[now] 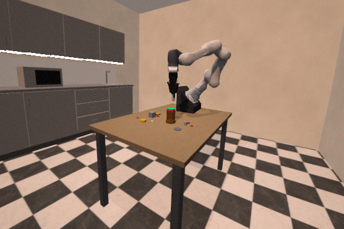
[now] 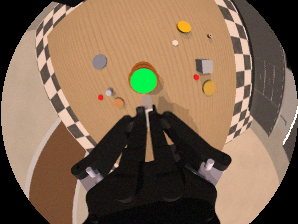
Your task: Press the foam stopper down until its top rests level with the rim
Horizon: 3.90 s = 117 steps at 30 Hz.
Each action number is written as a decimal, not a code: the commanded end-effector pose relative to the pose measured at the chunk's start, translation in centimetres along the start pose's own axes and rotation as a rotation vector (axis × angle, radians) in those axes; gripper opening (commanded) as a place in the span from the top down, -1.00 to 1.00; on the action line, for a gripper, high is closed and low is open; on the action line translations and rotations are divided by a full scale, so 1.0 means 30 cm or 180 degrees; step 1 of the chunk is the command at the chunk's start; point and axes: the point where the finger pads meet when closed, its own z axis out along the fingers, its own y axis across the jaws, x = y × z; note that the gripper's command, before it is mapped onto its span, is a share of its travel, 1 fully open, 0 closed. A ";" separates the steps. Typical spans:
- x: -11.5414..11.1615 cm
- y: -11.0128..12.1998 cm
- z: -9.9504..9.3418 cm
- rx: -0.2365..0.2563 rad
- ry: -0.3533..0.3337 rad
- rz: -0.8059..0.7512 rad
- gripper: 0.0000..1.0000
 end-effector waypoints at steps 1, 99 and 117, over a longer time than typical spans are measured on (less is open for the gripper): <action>0.053 0.006 0.015 0.0028 0.0200 -0.0451 1.00; 0.097 -0.014 0.192 0.0082 0.0338 -0.0733 1.00; 0.097 -0.015 0.200 0.0082 0.0338 -0.0733 1.00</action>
